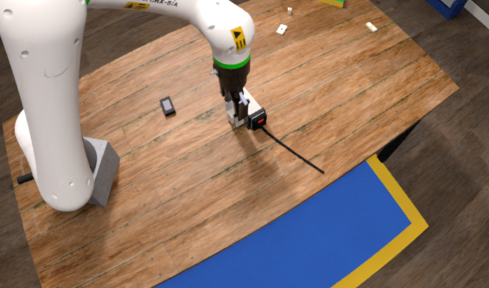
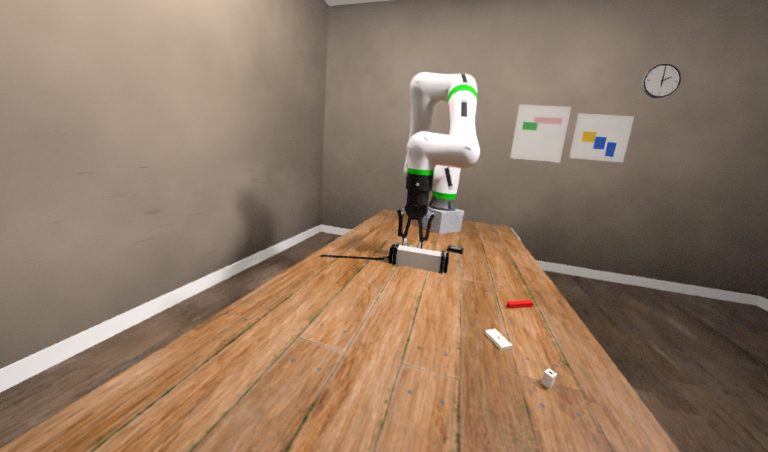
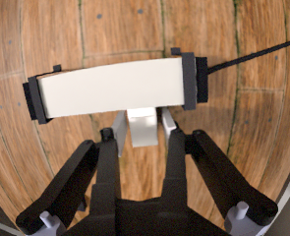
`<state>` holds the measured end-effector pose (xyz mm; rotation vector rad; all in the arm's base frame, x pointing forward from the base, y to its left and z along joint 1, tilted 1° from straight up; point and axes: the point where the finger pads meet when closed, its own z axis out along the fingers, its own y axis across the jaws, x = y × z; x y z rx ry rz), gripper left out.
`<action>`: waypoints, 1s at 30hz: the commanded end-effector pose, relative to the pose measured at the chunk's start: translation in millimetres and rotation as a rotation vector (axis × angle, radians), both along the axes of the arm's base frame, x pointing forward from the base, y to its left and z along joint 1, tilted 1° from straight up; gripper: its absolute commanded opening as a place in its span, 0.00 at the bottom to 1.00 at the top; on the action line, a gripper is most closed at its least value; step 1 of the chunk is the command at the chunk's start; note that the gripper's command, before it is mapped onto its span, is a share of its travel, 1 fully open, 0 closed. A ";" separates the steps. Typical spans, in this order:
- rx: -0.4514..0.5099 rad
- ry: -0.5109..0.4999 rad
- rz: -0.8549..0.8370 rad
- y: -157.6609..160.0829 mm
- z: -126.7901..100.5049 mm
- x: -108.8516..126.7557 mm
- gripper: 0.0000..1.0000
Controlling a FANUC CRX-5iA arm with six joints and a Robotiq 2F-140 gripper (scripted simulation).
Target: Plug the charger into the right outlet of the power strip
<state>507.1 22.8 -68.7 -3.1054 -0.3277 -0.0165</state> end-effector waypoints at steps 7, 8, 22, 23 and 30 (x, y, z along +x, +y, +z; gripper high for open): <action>0.000 -0.002 0.000 0.0 0.9 0.7 0.38; 0.000 -0.002 0.000 0.0 1.1 0.7 0.38; 0.000 -0.002 0.000 -0.3 14.6 0.6 0.38; 0.000 -0.002 0.000 -0.3 16.9 0.6 0.38; 0.000 -0.002 0.000 -0.7 38.1 0.4 0.38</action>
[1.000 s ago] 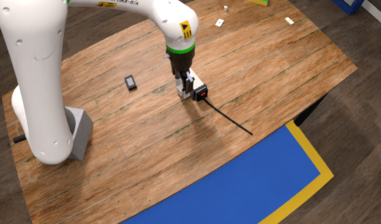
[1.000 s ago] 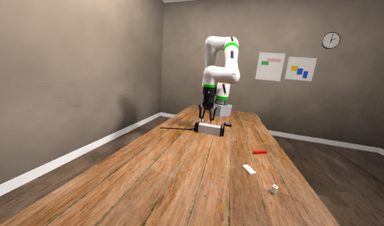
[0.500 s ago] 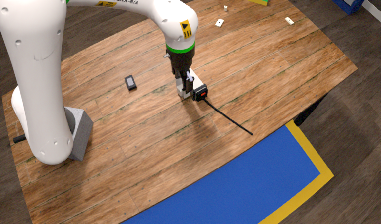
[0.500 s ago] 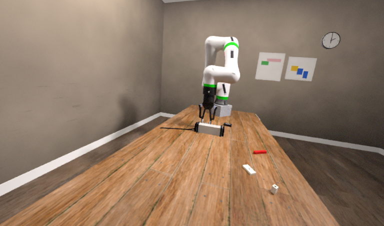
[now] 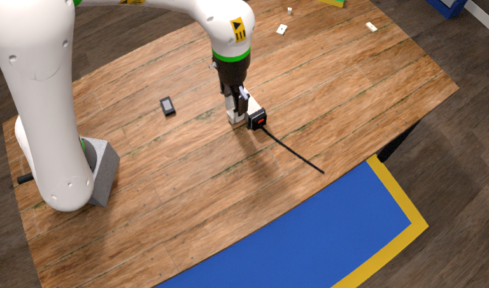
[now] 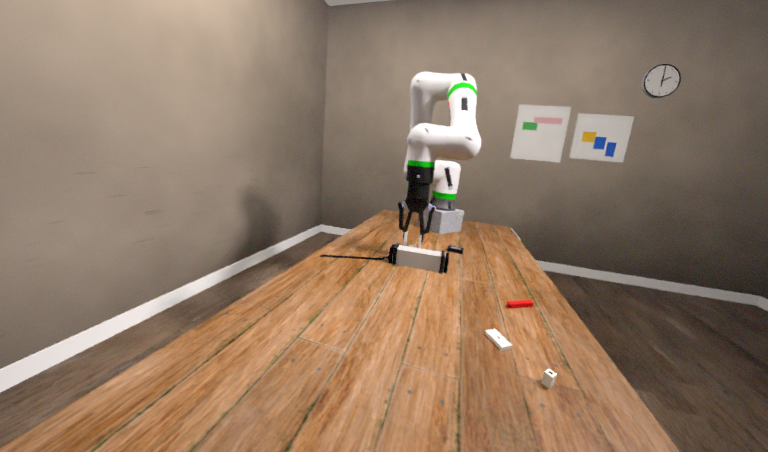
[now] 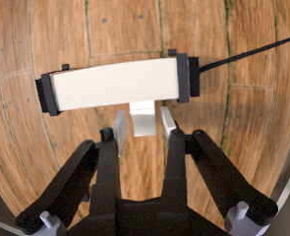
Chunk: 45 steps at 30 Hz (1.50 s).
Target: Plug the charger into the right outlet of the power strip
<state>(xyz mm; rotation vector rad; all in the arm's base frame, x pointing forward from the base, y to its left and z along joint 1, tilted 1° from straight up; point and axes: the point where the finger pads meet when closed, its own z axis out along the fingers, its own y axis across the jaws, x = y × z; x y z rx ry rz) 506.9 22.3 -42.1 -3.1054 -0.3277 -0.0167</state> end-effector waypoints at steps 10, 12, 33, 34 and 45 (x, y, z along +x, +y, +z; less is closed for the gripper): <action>0.000 -0.002 0.000 -0.8 41.3 0.2 0.38; 0.000 -0.002 0.000 -0.9 48.7 0.2 0.38; 0.000 -0.002 0.000 -1.8 92.6 -0.3 0.38; 0.000 -0.002 0.000 -1.8 93.1 -0.3 0.38; 0.000 -0.002 0.000 -1.8 94.2 -0.3 0.38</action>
